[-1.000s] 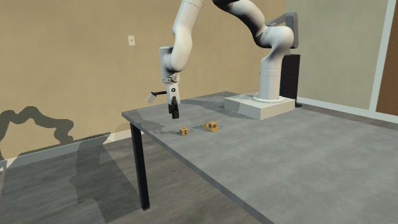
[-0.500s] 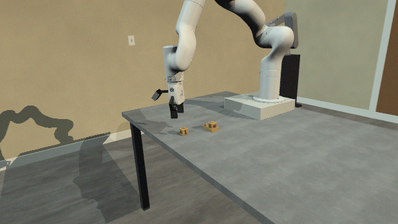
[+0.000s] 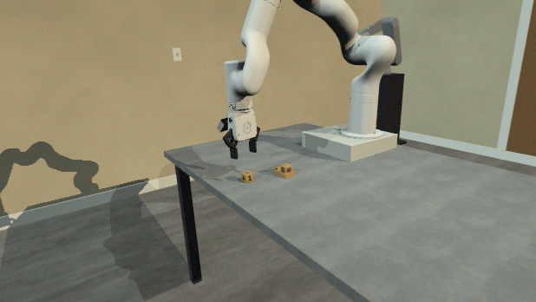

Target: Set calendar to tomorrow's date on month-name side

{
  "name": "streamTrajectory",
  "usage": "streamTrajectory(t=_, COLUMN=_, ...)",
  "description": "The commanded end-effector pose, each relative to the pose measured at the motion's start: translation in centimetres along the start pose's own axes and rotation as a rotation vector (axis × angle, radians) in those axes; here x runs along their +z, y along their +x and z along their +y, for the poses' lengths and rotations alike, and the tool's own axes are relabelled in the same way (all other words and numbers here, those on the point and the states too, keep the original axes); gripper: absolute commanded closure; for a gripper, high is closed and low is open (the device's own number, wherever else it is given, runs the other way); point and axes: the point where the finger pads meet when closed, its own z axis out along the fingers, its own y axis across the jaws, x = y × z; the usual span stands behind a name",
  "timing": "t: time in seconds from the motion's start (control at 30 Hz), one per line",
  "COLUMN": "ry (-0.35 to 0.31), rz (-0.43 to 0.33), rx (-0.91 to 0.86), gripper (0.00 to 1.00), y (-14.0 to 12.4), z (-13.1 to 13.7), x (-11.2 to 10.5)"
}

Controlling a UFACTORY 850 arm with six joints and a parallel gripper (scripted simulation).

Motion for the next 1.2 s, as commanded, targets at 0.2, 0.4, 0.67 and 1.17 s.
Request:
streamTrajectory(t=0.2, ry=-0.003, rz=0.022, rx=0.213, gripper=0.00, y=-0.65, z=0.26, x=-0.20)
streamTrajectory(t=0.4, ry=-0.003, rz=0.022, rx=0.234, gripper=0.00, y=-0.72, z=0.30, x=-0.21)
streamTrajectory(t=0.67, ry=-0.003, rz=0.022, rx=0.234, gripper=0.51, y=-0.72, z=0.30, x=-0.21)
streamTrajectory(t=1.17, ry=-0.003, rz=0.022, rx=0.234, gripper=0.51, y=-0.72, z=0.30, x=-0.21)
